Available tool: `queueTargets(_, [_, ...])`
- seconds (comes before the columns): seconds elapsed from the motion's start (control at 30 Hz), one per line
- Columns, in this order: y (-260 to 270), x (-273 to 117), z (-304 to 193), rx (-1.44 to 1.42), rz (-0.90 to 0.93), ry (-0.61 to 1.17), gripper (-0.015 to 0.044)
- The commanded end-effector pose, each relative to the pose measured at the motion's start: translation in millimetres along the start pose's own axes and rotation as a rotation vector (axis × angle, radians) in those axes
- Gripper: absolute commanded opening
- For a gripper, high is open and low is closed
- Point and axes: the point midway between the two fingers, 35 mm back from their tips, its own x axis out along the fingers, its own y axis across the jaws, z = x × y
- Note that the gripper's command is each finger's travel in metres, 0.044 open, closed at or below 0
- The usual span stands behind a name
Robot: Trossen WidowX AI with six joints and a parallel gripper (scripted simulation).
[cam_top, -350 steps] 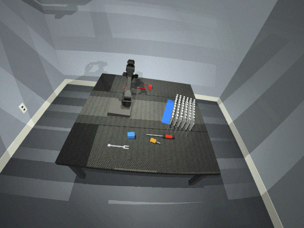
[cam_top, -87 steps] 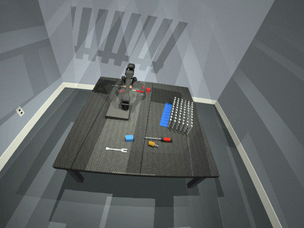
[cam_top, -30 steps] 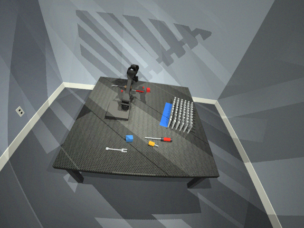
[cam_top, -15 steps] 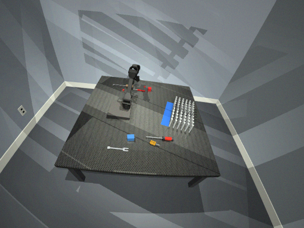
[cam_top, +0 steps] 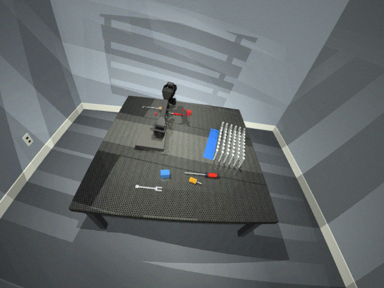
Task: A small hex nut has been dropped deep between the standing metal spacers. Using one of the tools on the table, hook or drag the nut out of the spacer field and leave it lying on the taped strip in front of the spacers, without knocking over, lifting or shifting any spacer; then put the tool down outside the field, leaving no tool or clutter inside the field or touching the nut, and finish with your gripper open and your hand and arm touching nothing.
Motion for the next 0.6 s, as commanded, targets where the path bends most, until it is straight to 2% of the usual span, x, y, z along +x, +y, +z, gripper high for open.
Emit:
queueTargets(0.0, [-1.2, 8.0, 3.0, 0.001, 0.000, 0.005, 0.0280])
queueTargets(0.57, [-6.9, 32.4, 13.7, 0.001, 0.000, 0.005, 0.0280])
